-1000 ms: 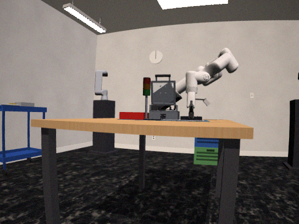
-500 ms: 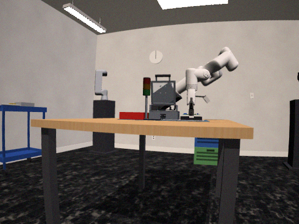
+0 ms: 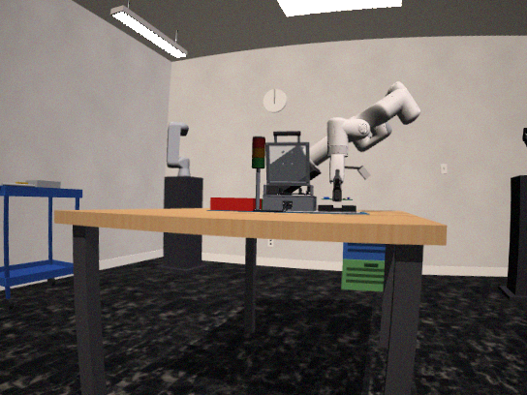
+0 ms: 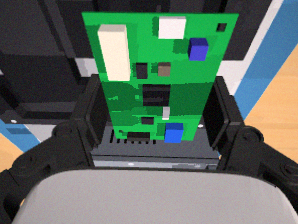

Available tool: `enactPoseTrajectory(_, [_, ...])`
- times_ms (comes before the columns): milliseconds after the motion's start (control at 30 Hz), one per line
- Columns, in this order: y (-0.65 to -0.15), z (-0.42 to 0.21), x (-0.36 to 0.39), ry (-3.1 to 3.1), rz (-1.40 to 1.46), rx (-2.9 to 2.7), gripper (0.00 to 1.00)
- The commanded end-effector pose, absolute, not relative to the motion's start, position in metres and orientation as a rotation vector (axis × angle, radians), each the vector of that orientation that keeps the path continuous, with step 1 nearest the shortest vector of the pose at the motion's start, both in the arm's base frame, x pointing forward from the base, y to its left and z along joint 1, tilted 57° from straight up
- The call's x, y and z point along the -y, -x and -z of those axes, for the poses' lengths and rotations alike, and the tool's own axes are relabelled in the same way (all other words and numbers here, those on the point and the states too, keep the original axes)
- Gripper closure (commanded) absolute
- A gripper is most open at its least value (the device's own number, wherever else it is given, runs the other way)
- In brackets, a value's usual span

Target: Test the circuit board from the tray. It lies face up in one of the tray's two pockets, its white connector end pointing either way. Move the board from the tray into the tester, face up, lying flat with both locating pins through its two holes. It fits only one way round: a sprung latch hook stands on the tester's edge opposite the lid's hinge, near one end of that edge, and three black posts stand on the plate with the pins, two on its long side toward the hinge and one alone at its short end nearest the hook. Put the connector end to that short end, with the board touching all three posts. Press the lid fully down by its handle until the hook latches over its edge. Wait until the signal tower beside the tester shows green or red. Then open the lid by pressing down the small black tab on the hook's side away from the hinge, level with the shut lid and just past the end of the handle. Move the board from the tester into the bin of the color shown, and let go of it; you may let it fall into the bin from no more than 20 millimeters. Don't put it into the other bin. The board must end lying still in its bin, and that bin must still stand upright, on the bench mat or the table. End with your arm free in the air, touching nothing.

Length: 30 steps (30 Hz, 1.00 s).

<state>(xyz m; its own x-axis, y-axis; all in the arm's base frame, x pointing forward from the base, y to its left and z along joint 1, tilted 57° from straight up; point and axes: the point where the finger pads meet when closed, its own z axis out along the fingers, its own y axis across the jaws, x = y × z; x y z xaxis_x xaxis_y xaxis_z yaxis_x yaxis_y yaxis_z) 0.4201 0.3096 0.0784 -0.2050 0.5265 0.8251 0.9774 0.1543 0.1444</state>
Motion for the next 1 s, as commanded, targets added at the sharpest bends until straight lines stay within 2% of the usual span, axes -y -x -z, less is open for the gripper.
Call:
enactPoseTrajectory(0, [-0.421, -0.08, -0.308, 1.435, 0.937, 1.817, 0.21])
enactPoseTrajectory(967, [-0.425, -0.117, -0.25, 1.435, 0.937, 1.817, 0.21])
